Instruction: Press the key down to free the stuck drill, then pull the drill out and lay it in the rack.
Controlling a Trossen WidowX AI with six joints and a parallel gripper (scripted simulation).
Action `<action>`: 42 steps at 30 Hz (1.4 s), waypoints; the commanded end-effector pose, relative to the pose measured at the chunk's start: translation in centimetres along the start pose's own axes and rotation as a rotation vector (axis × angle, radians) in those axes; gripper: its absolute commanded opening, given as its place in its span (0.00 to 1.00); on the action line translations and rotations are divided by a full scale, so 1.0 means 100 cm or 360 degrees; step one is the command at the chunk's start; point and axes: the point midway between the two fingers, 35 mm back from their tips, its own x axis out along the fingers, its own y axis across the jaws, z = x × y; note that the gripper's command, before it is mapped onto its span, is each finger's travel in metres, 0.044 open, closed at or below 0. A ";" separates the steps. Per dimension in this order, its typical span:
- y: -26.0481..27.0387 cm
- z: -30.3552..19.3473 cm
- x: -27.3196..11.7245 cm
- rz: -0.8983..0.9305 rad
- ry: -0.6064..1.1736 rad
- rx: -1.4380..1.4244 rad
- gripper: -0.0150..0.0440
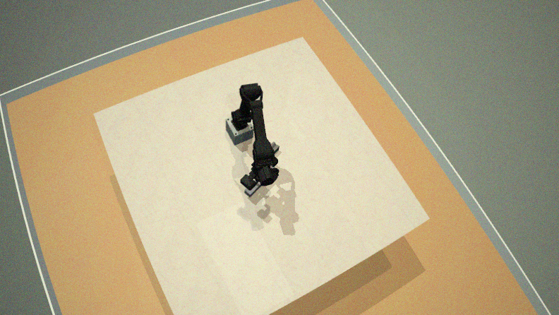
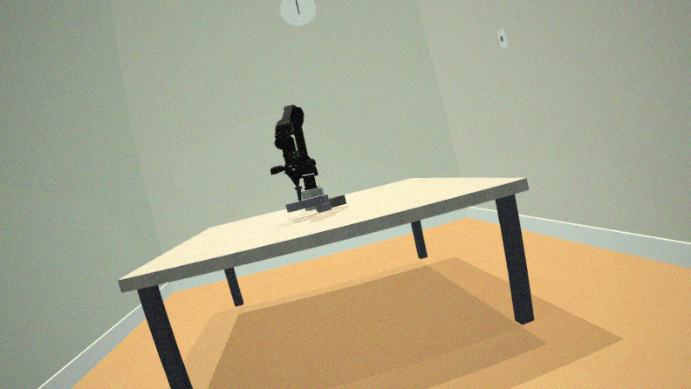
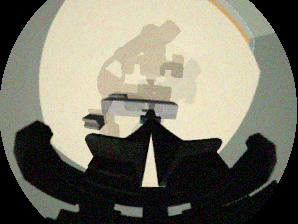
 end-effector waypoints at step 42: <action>0.000 -0.009 0.025 0.0015 0.0024 0.0007 0.25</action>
